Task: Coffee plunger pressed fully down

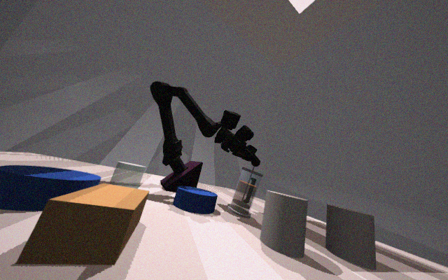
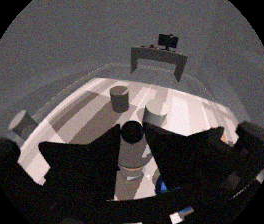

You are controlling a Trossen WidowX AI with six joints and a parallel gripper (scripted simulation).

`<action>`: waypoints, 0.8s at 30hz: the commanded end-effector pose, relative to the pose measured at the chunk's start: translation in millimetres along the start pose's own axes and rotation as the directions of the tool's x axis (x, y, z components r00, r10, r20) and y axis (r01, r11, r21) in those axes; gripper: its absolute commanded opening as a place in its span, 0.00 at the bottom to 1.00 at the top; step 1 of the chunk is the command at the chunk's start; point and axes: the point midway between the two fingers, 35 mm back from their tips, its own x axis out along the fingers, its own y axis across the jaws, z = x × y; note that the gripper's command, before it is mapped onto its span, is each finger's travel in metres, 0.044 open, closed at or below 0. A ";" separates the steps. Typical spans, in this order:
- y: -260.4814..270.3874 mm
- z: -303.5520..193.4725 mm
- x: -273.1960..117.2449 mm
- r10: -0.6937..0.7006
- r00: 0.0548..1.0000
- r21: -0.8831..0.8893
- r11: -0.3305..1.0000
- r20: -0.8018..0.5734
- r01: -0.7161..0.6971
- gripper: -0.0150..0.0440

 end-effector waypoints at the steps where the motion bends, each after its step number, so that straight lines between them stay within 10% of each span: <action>1: 0.0 -5.9 3.4 -0.004 1.000 -0.010 1.000 -0.020 0.004 0.45; 10: 0.0 0.0 0.1 0.000 1.000 0.000 1.000 0.000 0.000 0.45; 24: 0.0 0.0 0.1 0.000 1.000 0.000 1.000 0.000 0.000 1.00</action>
